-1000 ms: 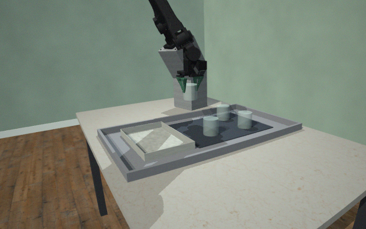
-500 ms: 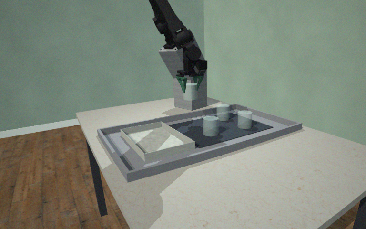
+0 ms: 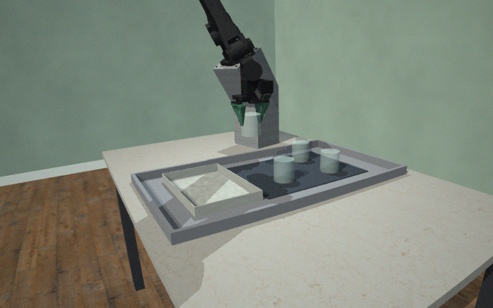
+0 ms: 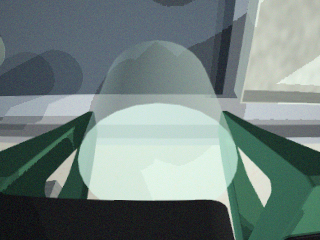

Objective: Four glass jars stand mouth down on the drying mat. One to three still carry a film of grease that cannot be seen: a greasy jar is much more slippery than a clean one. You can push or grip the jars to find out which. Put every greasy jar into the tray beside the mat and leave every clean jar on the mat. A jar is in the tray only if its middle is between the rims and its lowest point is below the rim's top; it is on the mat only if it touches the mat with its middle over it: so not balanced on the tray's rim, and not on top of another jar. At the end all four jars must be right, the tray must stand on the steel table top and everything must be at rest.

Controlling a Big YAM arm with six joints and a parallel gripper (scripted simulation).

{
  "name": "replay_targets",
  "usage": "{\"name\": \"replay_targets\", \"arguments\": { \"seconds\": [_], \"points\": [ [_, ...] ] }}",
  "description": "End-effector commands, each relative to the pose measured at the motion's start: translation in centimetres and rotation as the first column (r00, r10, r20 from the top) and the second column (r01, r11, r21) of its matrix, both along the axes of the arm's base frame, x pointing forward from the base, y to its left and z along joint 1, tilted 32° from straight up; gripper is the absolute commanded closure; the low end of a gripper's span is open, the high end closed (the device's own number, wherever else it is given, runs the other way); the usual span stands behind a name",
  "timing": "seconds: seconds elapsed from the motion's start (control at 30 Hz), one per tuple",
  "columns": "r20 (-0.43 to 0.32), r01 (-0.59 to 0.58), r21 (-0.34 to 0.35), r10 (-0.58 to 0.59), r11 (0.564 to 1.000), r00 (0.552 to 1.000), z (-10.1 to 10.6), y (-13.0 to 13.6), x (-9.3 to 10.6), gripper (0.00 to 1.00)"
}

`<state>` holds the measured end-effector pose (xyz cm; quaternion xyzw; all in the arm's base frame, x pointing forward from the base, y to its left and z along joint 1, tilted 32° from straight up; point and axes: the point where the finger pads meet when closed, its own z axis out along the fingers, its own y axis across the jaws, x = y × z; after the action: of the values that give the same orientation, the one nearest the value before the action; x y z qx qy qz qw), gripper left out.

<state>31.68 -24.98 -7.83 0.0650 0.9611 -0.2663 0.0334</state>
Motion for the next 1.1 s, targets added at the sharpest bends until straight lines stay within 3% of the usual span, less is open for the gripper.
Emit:
{"name": "replay_targets", "arguments": {
  "seconds": [0.0,1.07],
  "points": [
    [0.017,-0.010,-0.013,0.010,1.000,1.000,2.0,-1.7,1.0,1.00],
    [0.017,-0.010,-0.013,0.010,1.000,1.000,6.8,-9.4,3.0,1.00]
  ]
}}
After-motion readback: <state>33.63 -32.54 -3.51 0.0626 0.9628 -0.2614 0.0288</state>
